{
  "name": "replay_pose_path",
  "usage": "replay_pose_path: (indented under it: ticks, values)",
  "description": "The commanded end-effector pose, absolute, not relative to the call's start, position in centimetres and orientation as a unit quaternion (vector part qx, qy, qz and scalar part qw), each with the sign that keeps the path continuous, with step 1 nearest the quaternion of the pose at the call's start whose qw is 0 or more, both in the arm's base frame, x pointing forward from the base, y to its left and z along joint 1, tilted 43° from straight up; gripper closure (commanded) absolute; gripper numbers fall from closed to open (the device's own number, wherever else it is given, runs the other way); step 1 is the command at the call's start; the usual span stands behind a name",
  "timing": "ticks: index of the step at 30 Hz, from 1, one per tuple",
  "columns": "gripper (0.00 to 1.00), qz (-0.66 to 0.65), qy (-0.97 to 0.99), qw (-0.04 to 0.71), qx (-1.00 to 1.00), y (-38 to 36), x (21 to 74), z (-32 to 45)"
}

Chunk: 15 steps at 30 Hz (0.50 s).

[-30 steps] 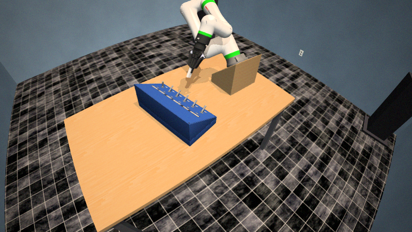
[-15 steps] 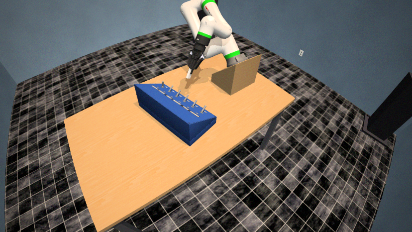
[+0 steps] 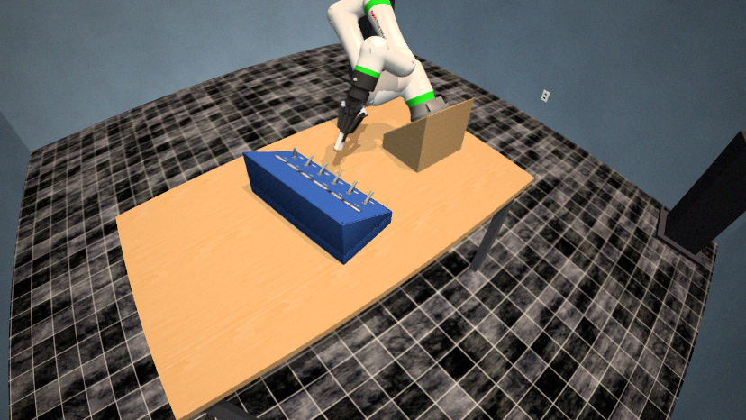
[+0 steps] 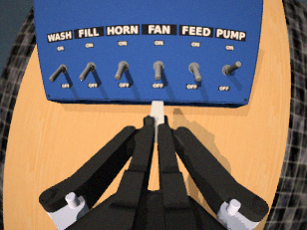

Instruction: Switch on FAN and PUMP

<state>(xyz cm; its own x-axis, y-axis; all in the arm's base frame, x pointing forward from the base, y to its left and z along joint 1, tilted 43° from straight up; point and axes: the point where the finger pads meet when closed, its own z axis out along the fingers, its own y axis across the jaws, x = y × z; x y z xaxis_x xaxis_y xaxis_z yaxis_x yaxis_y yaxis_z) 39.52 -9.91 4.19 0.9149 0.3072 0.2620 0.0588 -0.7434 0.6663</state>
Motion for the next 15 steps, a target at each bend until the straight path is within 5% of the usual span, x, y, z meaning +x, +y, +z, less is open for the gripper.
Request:
replay_pose_path:
  ticks: [1, 15]
  values:
    - [1.0, 0.182, 0.1, 0.344, 0.916, -10.4, 40.1, 3.6]
    - [1.0, 0.182, 0.1, 0.344, 0.916, -12.6, 41.6, 0.9]
